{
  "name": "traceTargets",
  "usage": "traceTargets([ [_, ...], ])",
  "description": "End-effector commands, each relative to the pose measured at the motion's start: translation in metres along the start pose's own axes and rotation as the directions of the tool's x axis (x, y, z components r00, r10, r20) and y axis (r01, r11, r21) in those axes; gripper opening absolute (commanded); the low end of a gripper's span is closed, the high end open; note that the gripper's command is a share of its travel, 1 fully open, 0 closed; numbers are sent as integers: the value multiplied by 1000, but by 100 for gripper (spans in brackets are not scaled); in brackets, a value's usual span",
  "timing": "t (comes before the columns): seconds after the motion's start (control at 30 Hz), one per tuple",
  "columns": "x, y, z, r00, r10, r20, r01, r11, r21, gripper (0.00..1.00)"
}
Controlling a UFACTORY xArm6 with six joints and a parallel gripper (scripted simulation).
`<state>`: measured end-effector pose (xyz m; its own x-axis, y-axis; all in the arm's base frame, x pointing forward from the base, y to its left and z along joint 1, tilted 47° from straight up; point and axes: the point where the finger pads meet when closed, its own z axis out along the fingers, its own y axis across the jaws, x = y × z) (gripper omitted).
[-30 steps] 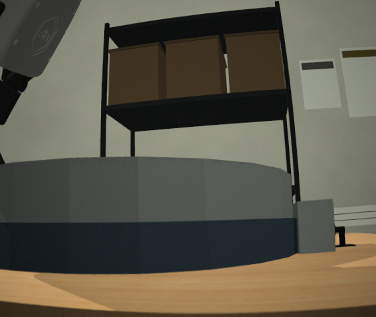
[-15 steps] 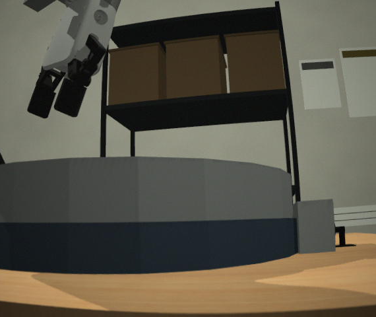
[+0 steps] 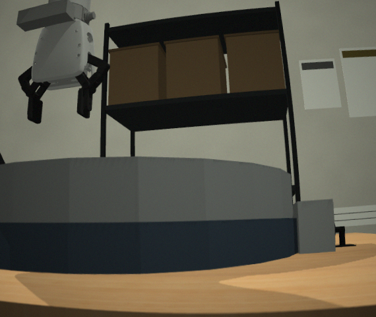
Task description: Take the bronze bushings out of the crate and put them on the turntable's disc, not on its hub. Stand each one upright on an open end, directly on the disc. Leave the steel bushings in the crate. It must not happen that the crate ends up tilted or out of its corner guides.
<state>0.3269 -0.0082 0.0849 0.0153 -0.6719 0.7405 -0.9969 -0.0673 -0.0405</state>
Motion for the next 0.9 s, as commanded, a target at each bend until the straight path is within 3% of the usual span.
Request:
traceTargets([
  [0.0, -3, 0, -2, 1000, -16, 9, 16, 1000, 15, 100],
  [0.33, -3, 0, -2, 1000, -16, 9, 16, 1000, 15, 100],
  [0.37, -3, 0, -2, 1000, -16, 9, 16, 1000, 15, 13],
  [0.87, -3, 0, -2, 1000, -16, 9, 16, 1000, 15, 13],
])
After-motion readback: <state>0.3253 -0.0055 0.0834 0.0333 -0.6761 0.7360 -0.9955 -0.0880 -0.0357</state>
